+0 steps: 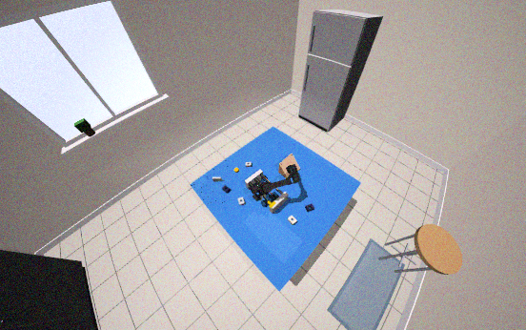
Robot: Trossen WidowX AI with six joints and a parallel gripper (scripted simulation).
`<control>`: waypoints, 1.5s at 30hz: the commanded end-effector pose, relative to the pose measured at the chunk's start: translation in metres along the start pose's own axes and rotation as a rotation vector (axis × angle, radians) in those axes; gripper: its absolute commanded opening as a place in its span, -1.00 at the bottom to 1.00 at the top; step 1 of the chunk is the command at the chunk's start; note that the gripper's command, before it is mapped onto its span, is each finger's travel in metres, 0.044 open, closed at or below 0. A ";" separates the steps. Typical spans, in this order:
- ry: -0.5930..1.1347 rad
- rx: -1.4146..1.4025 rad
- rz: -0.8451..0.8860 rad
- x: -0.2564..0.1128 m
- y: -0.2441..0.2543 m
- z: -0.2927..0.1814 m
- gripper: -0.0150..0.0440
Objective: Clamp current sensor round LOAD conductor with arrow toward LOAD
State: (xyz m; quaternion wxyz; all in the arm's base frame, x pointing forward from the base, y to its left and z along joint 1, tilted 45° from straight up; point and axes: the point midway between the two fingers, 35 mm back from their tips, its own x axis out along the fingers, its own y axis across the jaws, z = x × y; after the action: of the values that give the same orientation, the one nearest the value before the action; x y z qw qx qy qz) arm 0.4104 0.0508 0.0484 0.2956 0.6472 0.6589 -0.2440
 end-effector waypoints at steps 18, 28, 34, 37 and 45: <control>-0.006 0.002 0.139 -0.007 0.000 0.002 -0.49; -0.010 0.004 0.096 -0.007 0.002 0.003 -0.49; -0.008 0.004 -0.069 -0.008 0.005 0.002 -0.49; -0.006 0.004 -0.089 -0.009 0.004 0.002 -0.49; -0.006 0.004 -0.089 -0.008 0.004 0.002 -0.49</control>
State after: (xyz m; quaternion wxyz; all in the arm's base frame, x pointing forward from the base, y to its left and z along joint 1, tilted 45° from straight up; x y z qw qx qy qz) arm 0.4148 0.0443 0.0548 0.2829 0.6202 0.6845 -0.2586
